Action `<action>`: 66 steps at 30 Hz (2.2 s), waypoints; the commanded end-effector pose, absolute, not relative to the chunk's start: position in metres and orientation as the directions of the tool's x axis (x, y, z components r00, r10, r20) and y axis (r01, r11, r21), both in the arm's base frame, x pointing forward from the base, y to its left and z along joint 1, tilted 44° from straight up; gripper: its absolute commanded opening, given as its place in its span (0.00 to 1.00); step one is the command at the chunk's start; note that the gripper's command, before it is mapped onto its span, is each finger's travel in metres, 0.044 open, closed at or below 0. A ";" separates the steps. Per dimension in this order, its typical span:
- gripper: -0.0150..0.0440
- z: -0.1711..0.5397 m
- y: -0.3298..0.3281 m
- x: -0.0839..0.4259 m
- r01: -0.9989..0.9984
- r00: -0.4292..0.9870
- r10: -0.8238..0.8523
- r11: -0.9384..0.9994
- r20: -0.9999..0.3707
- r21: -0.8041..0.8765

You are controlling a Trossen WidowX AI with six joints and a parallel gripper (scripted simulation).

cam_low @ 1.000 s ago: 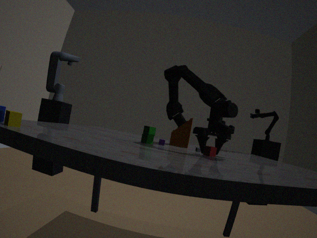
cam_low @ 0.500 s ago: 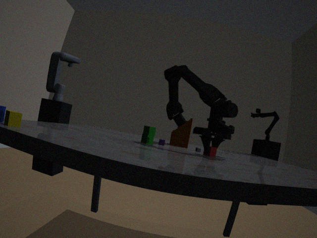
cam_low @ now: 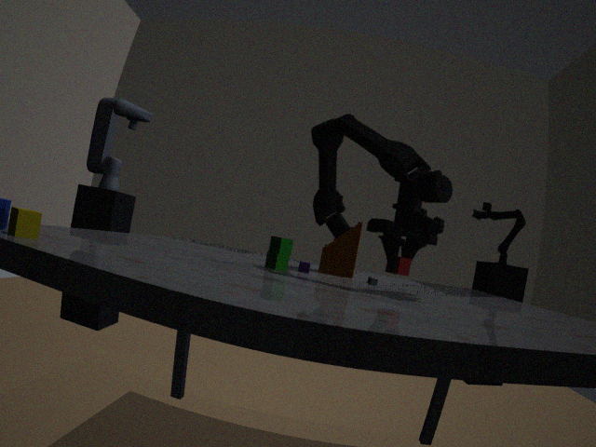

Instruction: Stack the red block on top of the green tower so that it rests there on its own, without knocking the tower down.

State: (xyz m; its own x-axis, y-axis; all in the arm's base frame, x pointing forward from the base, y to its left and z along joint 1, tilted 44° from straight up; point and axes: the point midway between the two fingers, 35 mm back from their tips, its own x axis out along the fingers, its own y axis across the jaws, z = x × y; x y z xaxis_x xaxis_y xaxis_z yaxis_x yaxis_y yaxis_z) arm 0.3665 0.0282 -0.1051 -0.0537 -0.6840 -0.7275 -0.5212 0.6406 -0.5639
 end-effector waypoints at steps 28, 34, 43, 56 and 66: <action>0.25 -0.028 0.064 0.373 -0.513 -0.048 -0.672 0.651 -0.739 -0.559; 0.25 -0.001 0.040 0.372 -0.515 -0.047 -0.667 0.654 -0.744 -0.554; 0.25 0.036 0.004 0.363 -0.517 -0.045 -0.663 0.656 -0.747 -0.551; 0.25 0.082 -0.044 0.335 -0.517 -0.045 -0.667 0.653 -0.744 -0.553; 0.25 0.110 -0.077 0.305 -0.517 -0.048 -0.674 0.648 -0.737 -0.559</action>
State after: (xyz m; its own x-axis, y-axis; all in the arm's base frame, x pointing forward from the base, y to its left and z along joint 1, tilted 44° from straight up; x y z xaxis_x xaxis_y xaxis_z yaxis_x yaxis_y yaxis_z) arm 0.3167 -0.0652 0.0994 -0.0498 -0.6690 -0.7416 -0.5137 0.6539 -0.5554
